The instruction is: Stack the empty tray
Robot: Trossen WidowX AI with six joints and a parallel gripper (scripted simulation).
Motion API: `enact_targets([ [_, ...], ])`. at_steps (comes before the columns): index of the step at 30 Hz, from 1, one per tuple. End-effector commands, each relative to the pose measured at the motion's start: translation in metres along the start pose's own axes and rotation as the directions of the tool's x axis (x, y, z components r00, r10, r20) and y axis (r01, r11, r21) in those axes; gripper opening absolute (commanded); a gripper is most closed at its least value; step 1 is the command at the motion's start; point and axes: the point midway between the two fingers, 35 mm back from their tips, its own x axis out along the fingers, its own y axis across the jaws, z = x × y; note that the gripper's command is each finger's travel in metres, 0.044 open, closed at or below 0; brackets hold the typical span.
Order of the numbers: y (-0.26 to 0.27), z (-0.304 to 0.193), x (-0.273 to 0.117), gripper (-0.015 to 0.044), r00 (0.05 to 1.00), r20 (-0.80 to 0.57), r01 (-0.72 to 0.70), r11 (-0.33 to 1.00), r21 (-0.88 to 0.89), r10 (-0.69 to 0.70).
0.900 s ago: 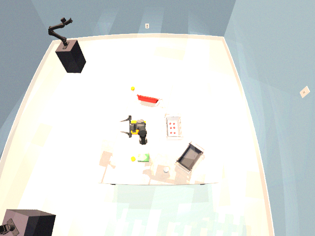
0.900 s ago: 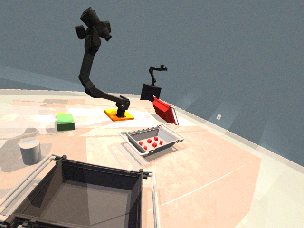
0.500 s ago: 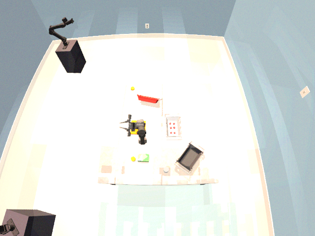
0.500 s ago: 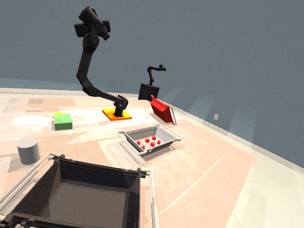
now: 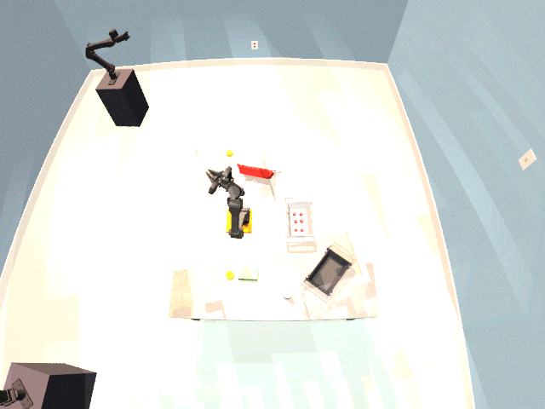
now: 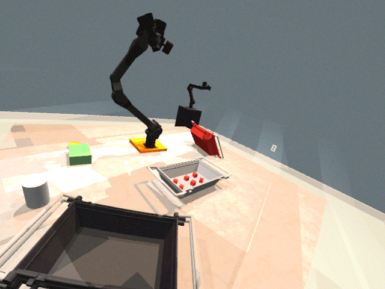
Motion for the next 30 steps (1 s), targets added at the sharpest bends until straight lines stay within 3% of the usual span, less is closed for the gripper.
enact_targets([
  [1,-0.049,0.014,0.014,0.0087,0.987,0.036,0.146,0.976,0.159,-0.154],
  [8,-0.167,0.038,0.008,0.0087,0.853,0.092,0.406,0.764,0.501,-0.514],
  [15,-0.262,0.054,-0.041,0.0087,0.620,0.117,0.490,0.499,0.715,-0.776],
  [23,-0.327,0.058,-0.116,0.0087,0.343,0.103,0.409,0.247,0.878,-0.934],
  [30,-0.363,0.052,-0.179,0.0087,0.140,0.045,0.214,0.075,0.974,-0.989],
])
